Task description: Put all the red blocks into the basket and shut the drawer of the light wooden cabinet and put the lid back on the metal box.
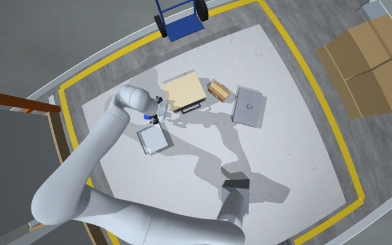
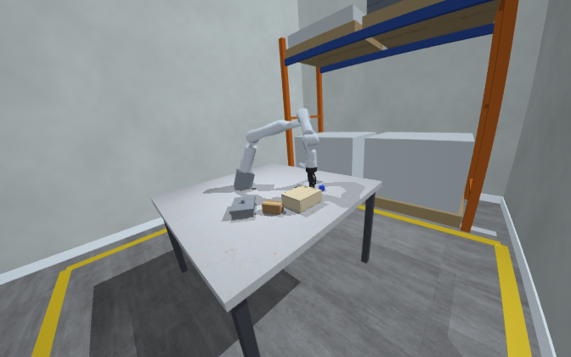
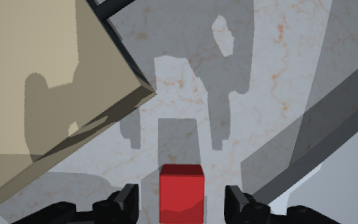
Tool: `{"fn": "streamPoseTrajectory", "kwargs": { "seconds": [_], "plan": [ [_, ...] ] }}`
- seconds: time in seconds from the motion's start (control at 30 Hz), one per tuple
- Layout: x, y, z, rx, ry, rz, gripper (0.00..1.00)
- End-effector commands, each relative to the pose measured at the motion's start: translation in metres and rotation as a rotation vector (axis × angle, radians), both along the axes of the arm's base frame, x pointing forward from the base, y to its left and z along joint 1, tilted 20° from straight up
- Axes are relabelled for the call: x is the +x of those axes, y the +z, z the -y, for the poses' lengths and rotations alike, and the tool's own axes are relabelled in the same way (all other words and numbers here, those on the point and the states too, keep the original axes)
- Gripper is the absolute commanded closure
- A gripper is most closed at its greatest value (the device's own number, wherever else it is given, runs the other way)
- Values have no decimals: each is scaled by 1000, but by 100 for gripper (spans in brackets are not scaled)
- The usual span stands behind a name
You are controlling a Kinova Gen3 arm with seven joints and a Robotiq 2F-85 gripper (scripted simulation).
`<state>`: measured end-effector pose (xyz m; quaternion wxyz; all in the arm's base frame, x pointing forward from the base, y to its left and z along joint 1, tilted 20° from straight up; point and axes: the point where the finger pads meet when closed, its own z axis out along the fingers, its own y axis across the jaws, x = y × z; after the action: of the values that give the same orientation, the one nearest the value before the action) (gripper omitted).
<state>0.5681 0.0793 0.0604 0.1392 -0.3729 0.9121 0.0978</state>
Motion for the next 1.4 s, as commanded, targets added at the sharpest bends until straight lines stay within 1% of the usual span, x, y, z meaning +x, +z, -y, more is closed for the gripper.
{"fn": "streamPoseTrajectory", "kwargs": {
  "seconds": [0.0,0.7,1.37],
  "plan": [
    [1,-2,-1,0,-1,2,38],
    [5,-24,-7,0,-1,2,38],
    [6,-29,-9,0,-1,2,38]
  ]
}}
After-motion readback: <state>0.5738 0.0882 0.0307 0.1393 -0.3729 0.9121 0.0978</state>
